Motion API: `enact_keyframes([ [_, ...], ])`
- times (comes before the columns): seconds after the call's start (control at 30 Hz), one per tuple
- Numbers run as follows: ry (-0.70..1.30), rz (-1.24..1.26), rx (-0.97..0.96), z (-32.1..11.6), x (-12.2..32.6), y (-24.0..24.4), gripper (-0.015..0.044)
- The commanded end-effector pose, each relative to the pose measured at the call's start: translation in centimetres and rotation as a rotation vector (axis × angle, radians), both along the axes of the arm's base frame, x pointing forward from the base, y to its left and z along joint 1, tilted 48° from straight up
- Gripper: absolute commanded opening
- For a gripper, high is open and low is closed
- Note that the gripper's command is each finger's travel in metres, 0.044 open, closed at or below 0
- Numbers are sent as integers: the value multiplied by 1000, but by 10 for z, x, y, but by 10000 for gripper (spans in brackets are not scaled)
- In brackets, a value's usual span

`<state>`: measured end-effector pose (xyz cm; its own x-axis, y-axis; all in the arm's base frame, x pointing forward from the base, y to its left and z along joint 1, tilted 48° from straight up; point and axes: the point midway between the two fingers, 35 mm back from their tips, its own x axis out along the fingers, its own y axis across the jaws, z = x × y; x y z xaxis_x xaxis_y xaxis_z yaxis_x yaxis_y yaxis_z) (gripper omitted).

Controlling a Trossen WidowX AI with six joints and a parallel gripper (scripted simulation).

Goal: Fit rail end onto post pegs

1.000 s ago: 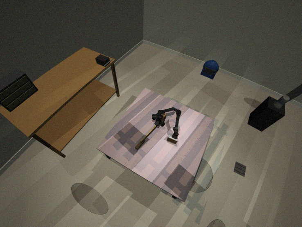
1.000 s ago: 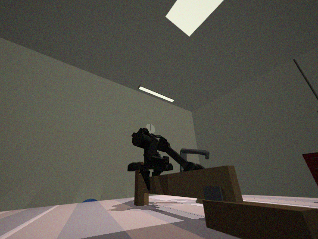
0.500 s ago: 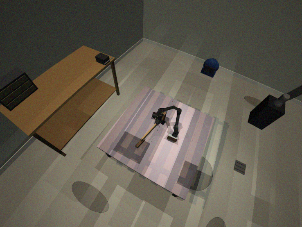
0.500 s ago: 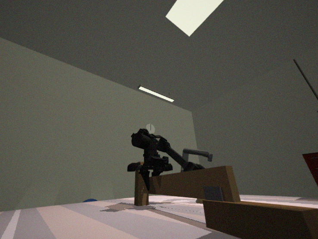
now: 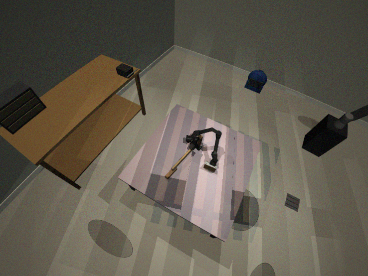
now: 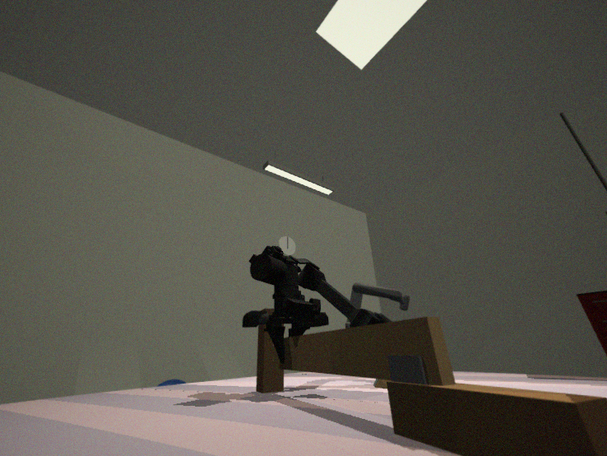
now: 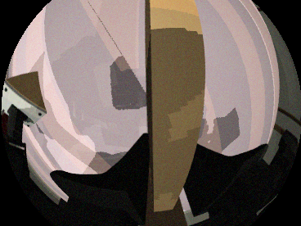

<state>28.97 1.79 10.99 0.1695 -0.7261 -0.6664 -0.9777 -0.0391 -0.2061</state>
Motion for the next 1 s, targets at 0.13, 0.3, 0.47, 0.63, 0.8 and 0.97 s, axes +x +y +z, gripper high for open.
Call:
enact_keyframes([
  [0.13, -3, 5, 1, 5, -1, -2, 0],
  [0.3, -3, 5, 1, 6, -1, -3, 0],
  [0.47, -3, 5, 1, 7, -1, -4, 0],
  [0.63, -3, 5, 1, 8, -1, -5, 0],
  [0.8, -3, 5, 1, 9, -2, -7, 0],
  [0.97, -3, 5, 1, 10, -2, -8, 0],
])
